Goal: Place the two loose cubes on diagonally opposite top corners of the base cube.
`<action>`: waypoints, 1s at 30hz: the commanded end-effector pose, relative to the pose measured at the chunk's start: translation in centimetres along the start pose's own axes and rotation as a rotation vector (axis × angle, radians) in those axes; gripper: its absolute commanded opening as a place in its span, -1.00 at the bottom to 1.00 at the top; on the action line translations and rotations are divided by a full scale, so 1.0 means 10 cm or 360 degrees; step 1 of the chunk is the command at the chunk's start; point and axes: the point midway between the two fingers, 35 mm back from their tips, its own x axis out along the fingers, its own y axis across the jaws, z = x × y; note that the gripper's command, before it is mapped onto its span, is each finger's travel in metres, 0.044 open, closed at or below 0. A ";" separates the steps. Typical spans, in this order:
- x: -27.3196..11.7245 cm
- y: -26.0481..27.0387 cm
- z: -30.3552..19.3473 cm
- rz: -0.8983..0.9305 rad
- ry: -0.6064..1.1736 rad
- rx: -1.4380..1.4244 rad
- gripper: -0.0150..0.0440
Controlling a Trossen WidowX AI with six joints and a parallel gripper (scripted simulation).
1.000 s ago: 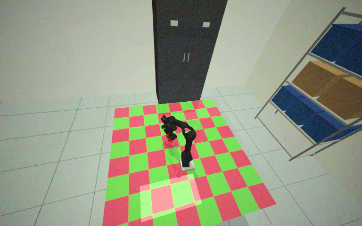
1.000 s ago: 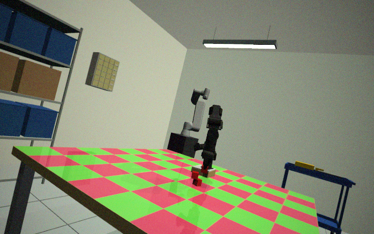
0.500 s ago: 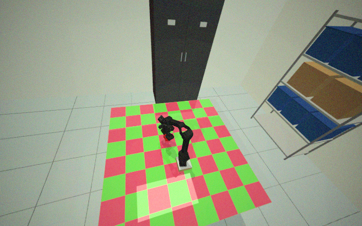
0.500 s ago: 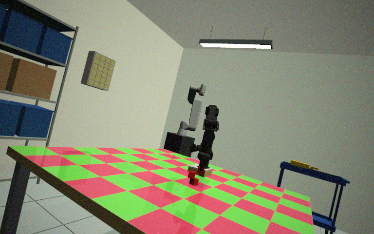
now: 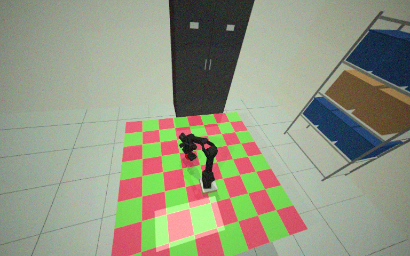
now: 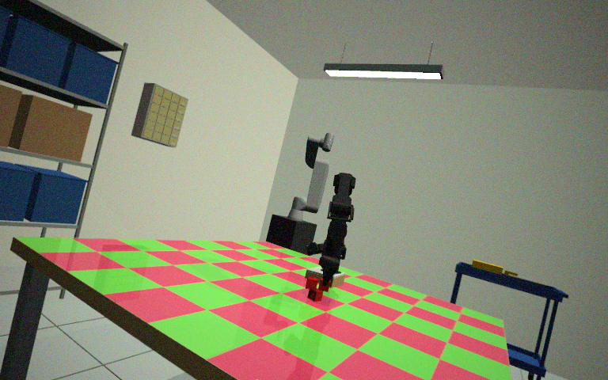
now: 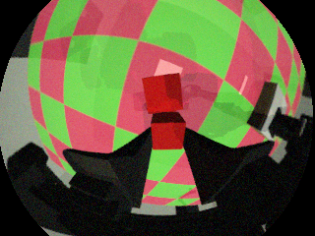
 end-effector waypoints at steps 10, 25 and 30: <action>0.04 0.00 0.01 0.0001 -0.0007 -0.0010 -0.14; 0.04 0.00 0.01 0.0001 -0.0007 -0.0010 0.13; 0.04 0.00 0.01 0.0001 -0.0007 -0.0010 0.20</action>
